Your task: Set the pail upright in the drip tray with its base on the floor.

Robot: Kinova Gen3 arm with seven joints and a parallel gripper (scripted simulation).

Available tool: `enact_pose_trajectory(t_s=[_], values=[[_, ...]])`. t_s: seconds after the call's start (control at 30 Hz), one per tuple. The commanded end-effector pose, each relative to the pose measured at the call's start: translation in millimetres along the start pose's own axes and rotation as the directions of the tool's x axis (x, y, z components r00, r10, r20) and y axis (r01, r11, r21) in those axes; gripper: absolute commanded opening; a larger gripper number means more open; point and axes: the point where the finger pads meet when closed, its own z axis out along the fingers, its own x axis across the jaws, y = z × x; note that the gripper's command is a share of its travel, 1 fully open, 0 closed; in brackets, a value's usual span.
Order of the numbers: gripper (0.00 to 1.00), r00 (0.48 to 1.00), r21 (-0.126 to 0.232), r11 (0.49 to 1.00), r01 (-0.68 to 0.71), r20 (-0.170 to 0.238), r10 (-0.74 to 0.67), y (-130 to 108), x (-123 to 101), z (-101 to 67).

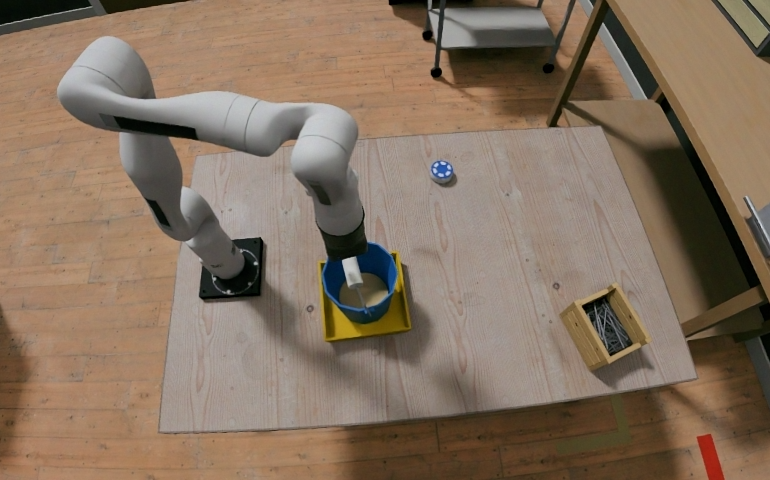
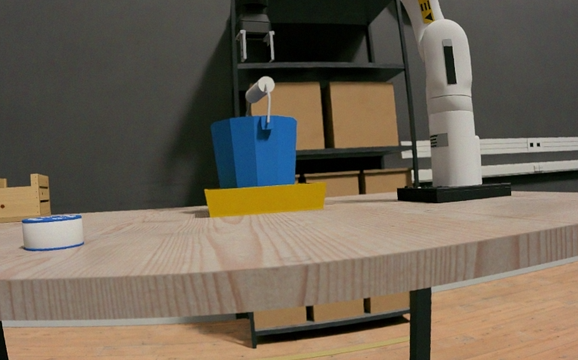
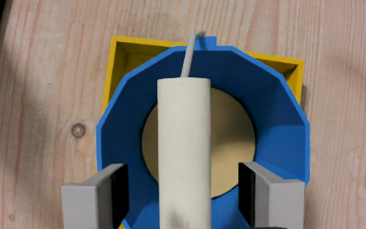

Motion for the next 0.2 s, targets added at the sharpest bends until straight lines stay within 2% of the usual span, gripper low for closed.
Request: enact_pose_trajectory(t_s=[0.0, 0.17], values=[[1.0, 1.0, 0.002, 1.0, 0.002, -0.003, -0.002, -1.4, 0.0, -3.3], [1.0, 1.0, 0.002, 1.0, 0.002, -0.003, -0.002, -1.4, 0.0, -3.3]])
